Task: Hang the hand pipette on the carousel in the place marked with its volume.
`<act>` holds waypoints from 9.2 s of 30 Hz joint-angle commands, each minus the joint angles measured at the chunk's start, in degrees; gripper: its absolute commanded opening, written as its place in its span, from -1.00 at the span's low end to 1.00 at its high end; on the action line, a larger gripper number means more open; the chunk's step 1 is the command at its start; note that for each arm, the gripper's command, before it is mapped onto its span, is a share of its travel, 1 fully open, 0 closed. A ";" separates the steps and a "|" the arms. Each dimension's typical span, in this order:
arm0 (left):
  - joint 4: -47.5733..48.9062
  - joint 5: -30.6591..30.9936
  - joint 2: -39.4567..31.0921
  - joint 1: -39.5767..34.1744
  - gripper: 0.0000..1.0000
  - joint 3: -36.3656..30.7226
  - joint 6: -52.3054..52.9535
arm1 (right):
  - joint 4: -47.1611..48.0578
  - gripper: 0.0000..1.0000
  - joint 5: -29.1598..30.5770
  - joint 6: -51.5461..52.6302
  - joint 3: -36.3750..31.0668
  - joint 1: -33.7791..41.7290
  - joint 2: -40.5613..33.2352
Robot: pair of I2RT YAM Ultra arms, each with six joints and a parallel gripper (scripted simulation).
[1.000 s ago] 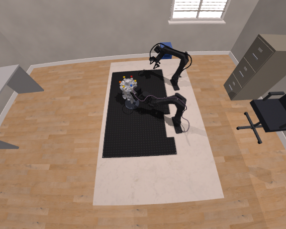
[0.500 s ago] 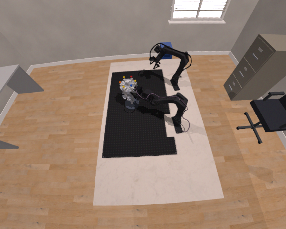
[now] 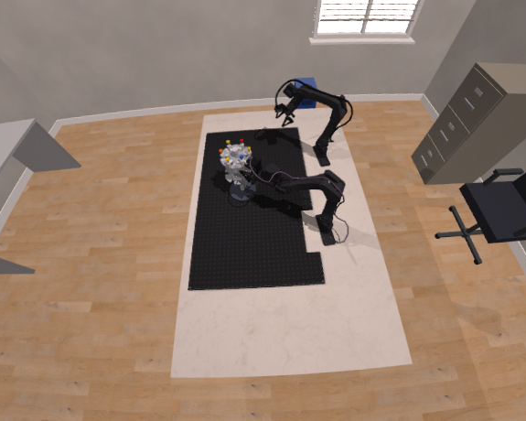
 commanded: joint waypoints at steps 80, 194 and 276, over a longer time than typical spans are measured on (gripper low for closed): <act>-3.20 -0.32 -2.59 0.35 -0.77 3.50 0.08 | 1.39 1.00 -1.34 -0.39 0.73 -0.58 -0.40; -4.08 0.14 -3.37 0.51 -0.77 4.77 0.10 | 1.39 1.00 -1.34 -0.39 0.73 -0.58 -0.40; -4.06 32.45 2.04 10.01 -0.77 10.42 0.02 | 1.39 1.00 -1.34 -0.39 0.73 -0.58 -0.40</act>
